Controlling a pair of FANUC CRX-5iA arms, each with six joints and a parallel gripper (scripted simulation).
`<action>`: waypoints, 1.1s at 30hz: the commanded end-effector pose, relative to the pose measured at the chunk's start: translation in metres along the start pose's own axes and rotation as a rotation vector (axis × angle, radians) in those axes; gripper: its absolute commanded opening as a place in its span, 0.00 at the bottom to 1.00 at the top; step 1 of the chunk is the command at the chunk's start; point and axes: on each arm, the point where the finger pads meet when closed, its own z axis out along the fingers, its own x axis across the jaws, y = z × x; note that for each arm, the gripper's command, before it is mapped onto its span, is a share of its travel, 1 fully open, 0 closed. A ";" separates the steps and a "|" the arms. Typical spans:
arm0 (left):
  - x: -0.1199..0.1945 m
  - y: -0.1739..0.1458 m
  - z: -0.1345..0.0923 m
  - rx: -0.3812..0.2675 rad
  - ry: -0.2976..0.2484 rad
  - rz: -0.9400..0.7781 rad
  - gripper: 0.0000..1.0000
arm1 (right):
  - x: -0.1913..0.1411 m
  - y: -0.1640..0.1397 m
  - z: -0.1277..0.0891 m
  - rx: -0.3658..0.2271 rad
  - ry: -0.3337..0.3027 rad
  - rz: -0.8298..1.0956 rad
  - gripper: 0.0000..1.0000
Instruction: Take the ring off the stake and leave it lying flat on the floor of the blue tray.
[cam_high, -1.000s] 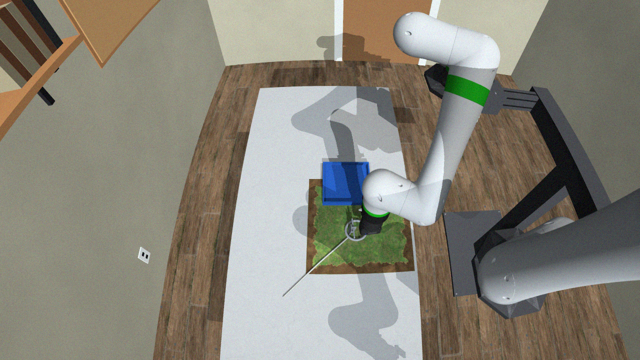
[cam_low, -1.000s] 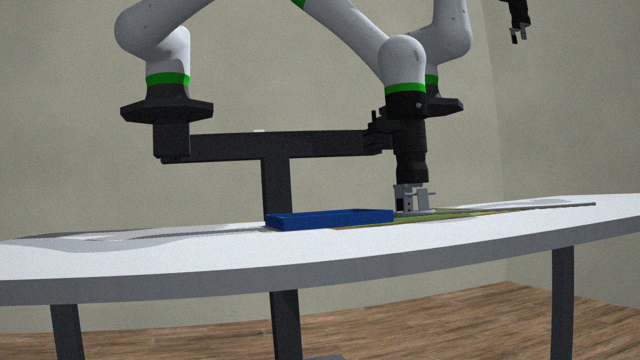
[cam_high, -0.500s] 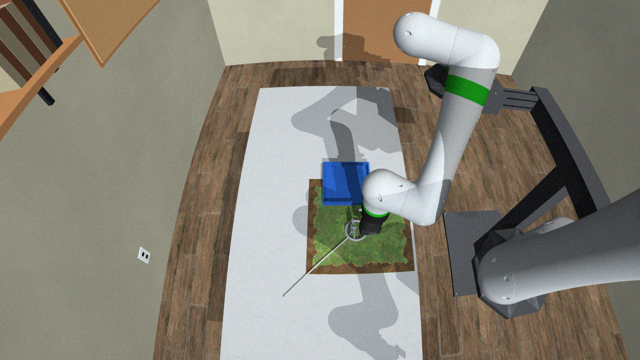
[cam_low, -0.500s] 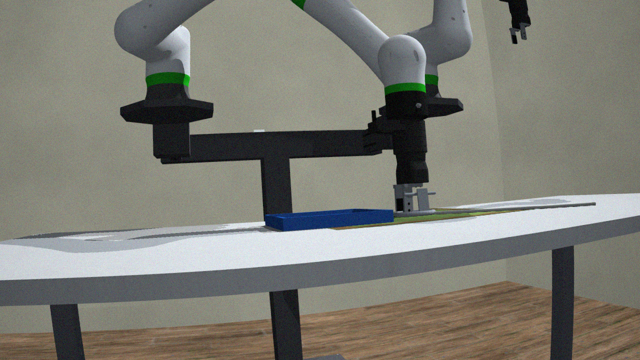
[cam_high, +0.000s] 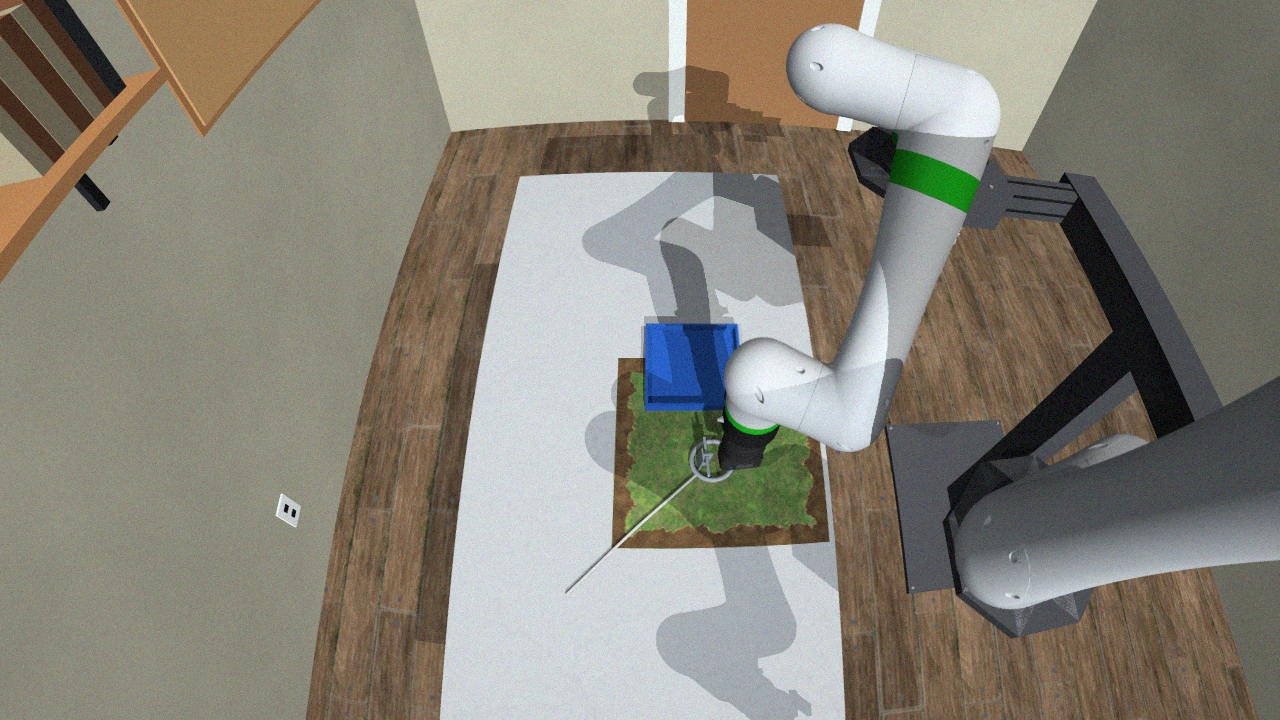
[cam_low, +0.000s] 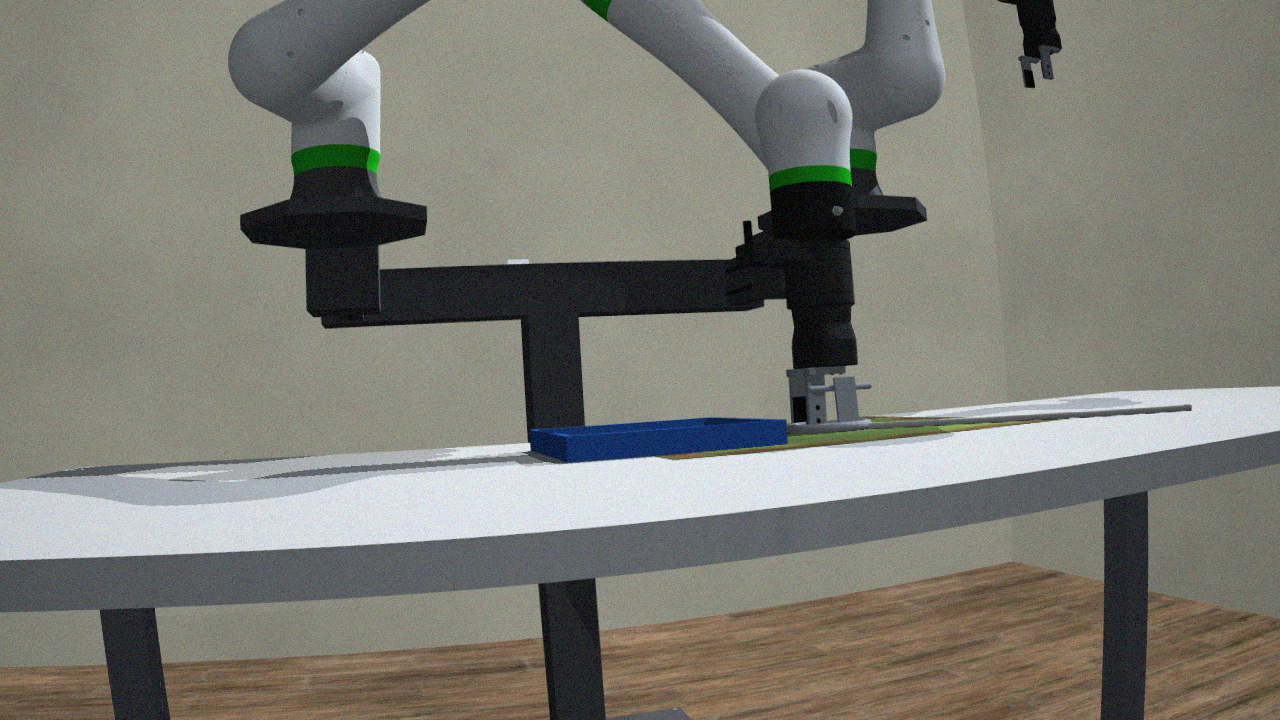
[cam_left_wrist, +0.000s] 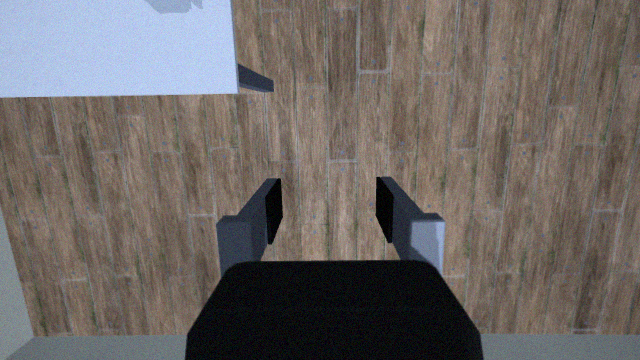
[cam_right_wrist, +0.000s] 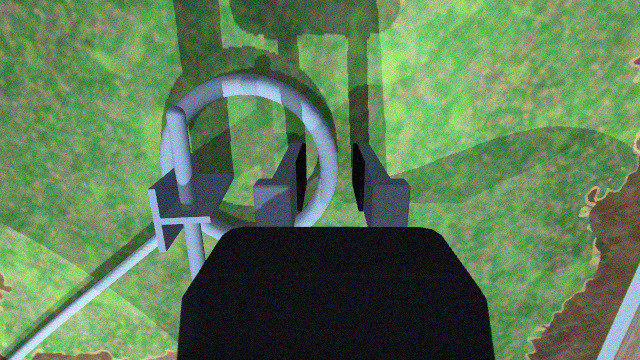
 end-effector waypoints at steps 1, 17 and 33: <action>0.000 0.000 -0.001 -0.002 0.000 0.000 1.00 | -0.001 0.001 -0.001 -0.002 -0.002 0.000 0.56; 0.000 0.000 -0.001 -0.002 0.000 0.000 1.00 | -0.001 0.001 -0.001 -0.002 -0.002 0.000 0.00; 0.000 0.000 -0.001 -0.002 0.000 0.000 1.00 | -0.001 0.001 -0.001 -0.002 -0.002 0.000 0.00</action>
